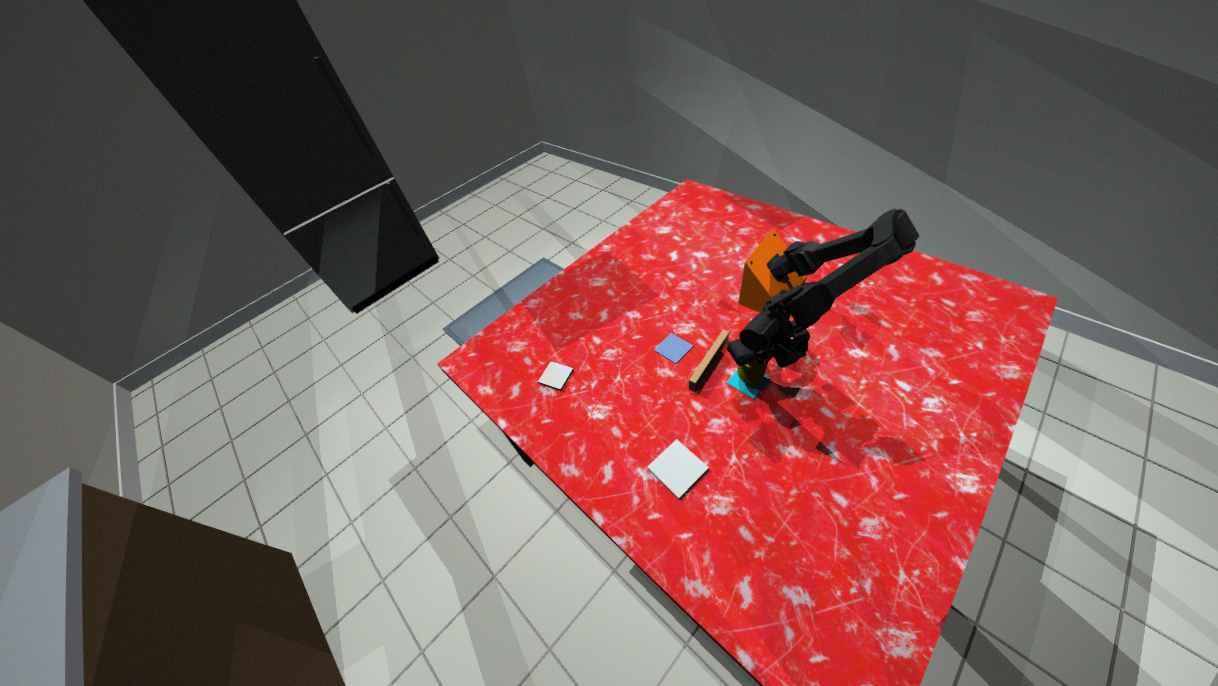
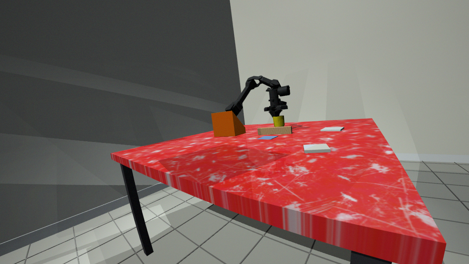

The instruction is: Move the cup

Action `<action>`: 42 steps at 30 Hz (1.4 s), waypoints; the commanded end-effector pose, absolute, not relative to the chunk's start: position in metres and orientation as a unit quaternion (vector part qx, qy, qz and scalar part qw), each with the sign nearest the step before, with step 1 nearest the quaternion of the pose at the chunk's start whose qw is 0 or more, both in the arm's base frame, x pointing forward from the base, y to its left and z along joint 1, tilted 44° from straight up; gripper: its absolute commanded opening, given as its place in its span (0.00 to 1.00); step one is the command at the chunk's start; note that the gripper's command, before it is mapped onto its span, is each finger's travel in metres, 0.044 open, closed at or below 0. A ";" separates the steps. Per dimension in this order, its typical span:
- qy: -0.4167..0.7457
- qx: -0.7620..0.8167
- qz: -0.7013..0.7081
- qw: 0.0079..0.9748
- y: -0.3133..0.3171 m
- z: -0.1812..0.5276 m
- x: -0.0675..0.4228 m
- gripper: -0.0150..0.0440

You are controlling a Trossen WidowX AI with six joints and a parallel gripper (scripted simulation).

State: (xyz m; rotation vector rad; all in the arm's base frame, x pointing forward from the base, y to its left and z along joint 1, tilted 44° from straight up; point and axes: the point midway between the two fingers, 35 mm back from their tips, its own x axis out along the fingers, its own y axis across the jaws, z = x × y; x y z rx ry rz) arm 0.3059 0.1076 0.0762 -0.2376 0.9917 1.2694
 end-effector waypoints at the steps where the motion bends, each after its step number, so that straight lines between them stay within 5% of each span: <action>1: 0.443 -0.103 0.566 0.687 0.112 0.071 0.306 0.25; 25: 0.443 -0.105 0.568 0.686 0.121 0.063 0.304 0.25; 31: 0.443 -0.105 0.568 0.686 0.121 0.063 0.304 0.50; 42: 0.443 -0.105 0.568 0.686 0.118 0.066 0.305 0.50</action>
